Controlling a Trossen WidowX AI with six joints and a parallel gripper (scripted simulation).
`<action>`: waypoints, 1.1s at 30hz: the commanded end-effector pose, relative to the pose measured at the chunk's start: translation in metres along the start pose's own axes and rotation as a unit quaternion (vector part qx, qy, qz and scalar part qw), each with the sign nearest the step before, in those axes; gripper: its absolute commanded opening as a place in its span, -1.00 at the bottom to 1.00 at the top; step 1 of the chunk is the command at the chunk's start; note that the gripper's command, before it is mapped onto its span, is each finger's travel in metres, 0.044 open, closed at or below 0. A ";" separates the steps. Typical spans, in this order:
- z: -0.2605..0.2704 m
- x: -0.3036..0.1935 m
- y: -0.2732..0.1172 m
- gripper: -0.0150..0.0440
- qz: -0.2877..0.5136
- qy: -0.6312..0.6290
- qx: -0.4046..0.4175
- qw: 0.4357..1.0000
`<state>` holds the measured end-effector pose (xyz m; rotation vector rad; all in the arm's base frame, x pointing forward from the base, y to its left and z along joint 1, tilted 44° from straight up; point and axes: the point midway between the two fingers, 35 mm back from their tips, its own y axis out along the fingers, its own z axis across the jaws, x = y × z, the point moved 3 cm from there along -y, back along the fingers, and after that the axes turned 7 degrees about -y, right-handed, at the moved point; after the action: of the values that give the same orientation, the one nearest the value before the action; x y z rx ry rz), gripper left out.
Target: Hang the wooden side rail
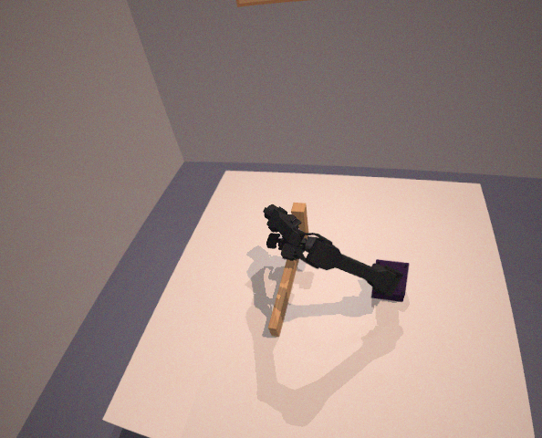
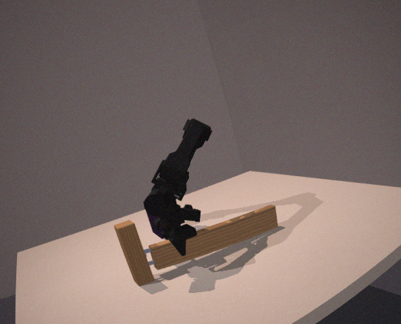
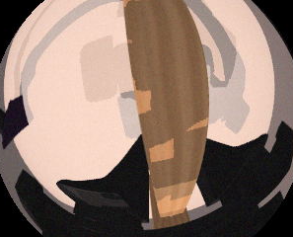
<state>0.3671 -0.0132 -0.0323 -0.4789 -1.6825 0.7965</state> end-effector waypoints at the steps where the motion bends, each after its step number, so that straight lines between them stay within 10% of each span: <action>1: 0.000 -0.003 -0.006 -0.49 0.004 0.001 -0.006 1.000; 33: 0.000 -0.007 -0.005 -0.49 0.004 0.001 -0.006 1.000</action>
<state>0.3662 -0.0154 -0.0353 -0.4760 -1.6772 0.7944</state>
